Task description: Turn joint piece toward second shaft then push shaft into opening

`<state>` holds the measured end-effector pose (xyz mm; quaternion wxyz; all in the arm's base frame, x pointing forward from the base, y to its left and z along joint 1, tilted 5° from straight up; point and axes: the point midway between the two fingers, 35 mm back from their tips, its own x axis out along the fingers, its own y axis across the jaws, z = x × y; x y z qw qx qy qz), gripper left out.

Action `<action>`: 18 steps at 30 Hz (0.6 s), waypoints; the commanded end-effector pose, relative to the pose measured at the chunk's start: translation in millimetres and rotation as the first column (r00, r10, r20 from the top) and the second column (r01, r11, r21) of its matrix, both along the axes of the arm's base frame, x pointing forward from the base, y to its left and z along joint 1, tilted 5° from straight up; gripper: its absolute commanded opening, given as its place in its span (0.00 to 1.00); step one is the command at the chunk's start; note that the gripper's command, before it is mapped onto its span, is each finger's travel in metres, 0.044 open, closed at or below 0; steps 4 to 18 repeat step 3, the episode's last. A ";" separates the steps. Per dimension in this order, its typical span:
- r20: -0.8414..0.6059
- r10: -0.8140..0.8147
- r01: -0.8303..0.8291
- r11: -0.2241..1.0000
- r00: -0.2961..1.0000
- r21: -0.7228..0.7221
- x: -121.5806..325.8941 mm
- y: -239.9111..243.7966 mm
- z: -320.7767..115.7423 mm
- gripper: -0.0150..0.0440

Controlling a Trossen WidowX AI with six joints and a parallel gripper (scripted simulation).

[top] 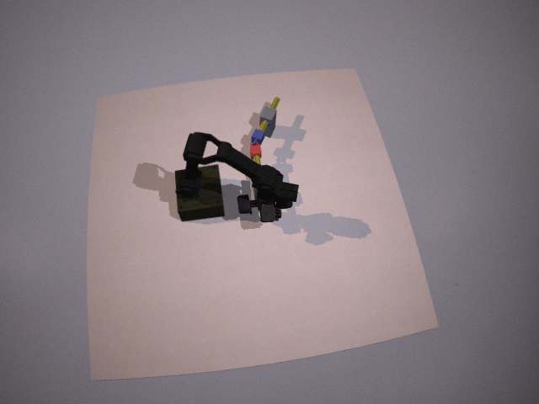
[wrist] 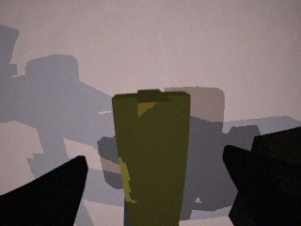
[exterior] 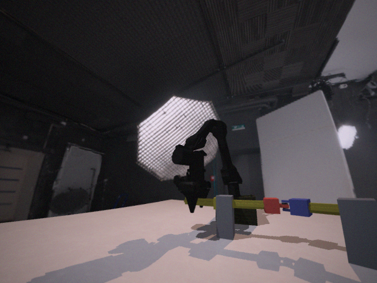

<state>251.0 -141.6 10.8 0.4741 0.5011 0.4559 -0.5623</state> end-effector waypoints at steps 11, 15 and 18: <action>0.025 0.000 0.000 1.000 1.000 -0.005 4.6 0.4 24.6 1.00; 0.025 0.000 0.000 1.000 1.000 -0.005 4.6 0.4 24.6 1.00; 0.025 0.000 0.000 1.000 1.000 -0.005 4.6 0.4 24.6 1.00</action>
